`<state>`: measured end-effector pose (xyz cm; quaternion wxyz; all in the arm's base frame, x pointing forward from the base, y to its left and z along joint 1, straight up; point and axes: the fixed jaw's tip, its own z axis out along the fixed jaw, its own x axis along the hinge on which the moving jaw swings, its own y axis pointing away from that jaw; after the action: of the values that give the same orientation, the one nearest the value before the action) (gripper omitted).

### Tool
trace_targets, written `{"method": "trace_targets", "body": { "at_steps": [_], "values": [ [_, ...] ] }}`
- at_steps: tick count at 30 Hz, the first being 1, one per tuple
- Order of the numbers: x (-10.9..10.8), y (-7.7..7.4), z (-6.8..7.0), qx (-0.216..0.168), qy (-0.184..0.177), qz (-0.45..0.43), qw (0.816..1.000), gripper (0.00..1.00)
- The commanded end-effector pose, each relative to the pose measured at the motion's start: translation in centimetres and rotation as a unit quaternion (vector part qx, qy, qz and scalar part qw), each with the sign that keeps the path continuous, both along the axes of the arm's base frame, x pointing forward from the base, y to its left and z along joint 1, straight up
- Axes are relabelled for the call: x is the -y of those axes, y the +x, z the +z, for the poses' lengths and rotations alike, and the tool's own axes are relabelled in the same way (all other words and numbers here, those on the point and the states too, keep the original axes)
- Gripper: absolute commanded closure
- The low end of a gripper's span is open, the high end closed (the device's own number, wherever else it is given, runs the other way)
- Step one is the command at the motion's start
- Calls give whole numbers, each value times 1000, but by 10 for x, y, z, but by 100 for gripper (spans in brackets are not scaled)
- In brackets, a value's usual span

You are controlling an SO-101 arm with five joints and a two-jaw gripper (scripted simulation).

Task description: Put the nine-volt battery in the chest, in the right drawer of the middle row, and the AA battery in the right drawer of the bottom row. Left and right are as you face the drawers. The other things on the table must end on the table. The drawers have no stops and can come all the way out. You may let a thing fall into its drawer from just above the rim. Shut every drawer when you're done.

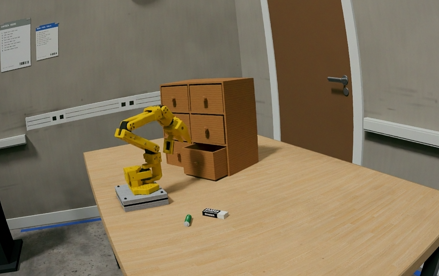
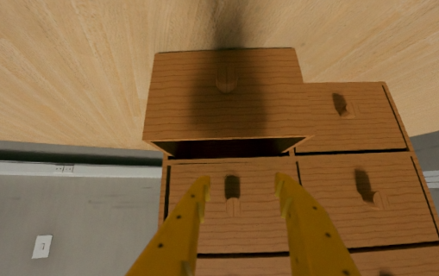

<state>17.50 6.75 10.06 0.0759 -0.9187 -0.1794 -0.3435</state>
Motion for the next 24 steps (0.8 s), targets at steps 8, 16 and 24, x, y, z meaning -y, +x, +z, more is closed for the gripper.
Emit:
{"method": "trace_targets", "body": {
  "at_steps": [8, 16, 24],
  "values": [
    [6, -17, 14, -11, -1, 0, 1000, 79],
    [6, -17, 14, -11, -1, 0, 1000, 79],
    [6, -17, 14, -11, -1, 0, 1000, 79]
  ]
}}
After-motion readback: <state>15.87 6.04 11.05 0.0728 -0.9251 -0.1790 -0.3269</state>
